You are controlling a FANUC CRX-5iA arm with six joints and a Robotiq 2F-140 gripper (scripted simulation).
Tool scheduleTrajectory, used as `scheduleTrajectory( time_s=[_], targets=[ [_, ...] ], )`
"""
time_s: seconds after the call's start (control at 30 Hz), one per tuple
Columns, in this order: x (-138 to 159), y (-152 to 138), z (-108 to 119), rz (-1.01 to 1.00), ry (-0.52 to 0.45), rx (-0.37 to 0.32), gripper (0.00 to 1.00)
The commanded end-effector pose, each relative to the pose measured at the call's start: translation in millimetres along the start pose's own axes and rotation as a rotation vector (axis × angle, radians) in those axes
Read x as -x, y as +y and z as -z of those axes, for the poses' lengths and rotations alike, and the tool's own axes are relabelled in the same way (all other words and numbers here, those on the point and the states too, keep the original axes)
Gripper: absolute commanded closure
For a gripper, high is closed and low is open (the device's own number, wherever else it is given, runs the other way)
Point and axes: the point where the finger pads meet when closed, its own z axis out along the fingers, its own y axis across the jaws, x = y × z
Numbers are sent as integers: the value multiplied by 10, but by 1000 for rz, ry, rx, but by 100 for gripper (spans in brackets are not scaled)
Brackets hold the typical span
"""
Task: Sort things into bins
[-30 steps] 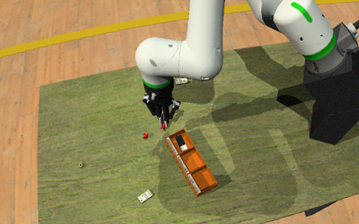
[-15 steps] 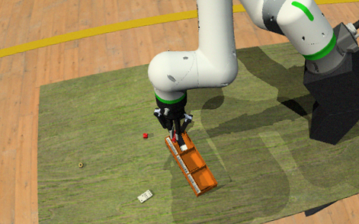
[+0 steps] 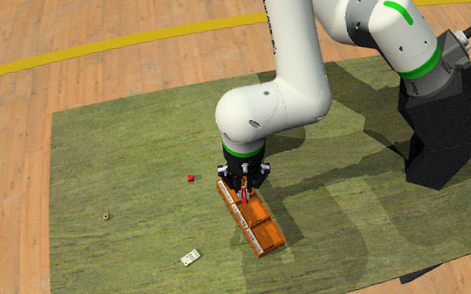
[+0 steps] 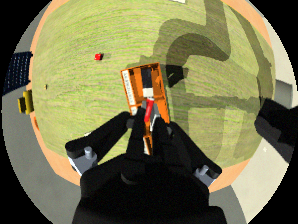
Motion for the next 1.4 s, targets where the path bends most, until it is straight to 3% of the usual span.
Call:
scheduleTrajectory(
  time_s=[0.0,0.33,1.37],
  targets=[
    [250,168,-1,157,1,3,85],
    [358,243,-1,440,1,5,85],
    [315,214,-81,446,2,5,85]
  ],
)
